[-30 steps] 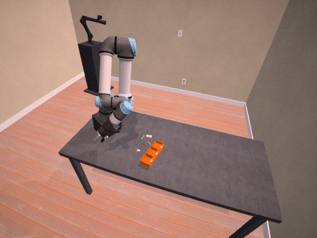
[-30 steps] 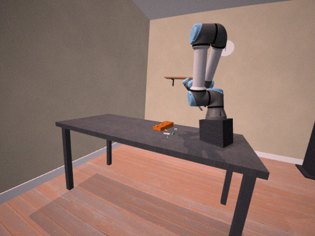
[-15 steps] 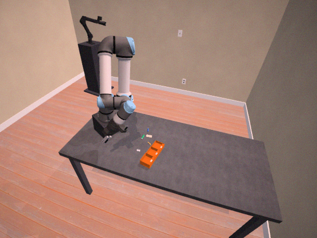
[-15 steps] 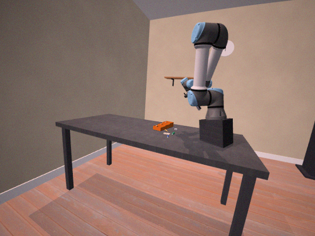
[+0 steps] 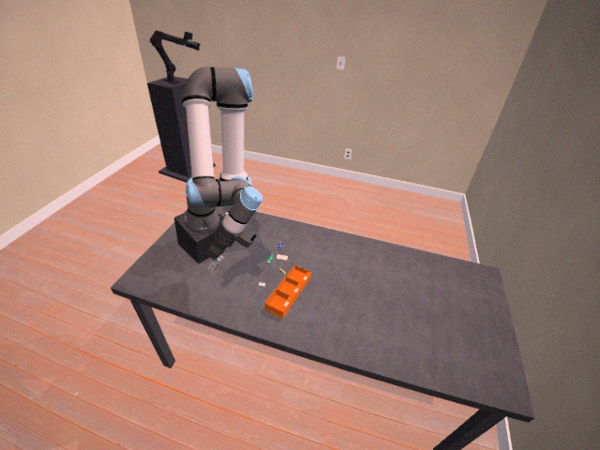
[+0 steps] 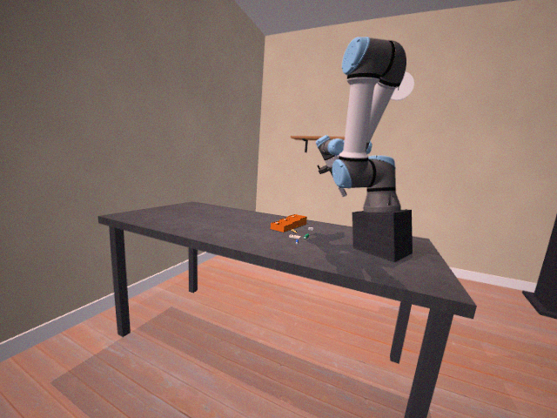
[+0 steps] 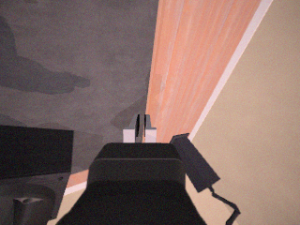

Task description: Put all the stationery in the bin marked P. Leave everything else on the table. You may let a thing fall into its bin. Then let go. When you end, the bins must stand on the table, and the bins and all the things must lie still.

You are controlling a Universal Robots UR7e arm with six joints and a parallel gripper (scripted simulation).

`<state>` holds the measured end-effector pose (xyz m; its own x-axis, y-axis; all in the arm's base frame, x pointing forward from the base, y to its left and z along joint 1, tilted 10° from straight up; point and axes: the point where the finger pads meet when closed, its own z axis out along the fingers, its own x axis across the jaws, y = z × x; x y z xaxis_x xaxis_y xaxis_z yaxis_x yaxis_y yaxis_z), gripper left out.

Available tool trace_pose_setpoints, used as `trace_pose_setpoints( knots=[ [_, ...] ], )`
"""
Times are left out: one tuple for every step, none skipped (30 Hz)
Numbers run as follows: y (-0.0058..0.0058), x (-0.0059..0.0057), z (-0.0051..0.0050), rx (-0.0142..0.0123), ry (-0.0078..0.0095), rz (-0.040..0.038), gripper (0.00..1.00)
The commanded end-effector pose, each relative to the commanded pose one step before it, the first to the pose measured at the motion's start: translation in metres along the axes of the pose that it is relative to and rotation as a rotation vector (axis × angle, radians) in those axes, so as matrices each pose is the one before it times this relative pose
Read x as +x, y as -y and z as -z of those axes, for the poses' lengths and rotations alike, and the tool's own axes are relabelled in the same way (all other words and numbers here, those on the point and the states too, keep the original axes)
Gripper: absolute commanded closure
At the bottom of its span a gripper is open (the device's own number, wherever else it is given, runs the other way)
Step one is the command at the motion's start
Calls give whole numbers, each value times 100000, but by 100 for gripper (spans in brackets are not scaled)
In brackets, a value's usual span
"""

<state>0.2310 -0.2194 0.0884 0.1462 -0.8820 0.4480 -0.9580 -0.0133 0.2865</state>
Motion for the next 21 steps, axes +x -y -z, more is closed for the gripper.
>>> trace_pose_setpoints(
  knots=[
    [1428,-1064,863,3954,580,15136,69],
    [302,-185,158,642,4,3083,69],
    [0,0,0,745,88,3069,69],
    [0,0,0,640,87,2477,69],
    [0,0,0,0,0,0,69],
    [0,0,0,0,0,0,69],
    [672,-369,344,1075,-32,4882,69],
    [312,-151,152,1075,-32,4883,69],
    [686,-326,341,625,-114,3165,69],
    [308,-133,148,522,-85,2668,69],
    [-6,4,-4,727,-34,3117,69],
    [710,-292,347,641,-147,3174,69],
    [296,-108,140,642,-128,3110,69],
    [0,0,0,714,-77,3095,69],
    [0,0,0,751,-65,3088,69],
    [736,-226,342,596,-206,3120,69],
    [293,-79,133,605,-181,3108,69],
    [0,0,0,702,-122,3078,69],
    [747,-182,343,570,-237,3097,69],
    [286,-58,129,591,-216,3097,69],
    [0,0,0,692,-171,3088,69]
  ],
)
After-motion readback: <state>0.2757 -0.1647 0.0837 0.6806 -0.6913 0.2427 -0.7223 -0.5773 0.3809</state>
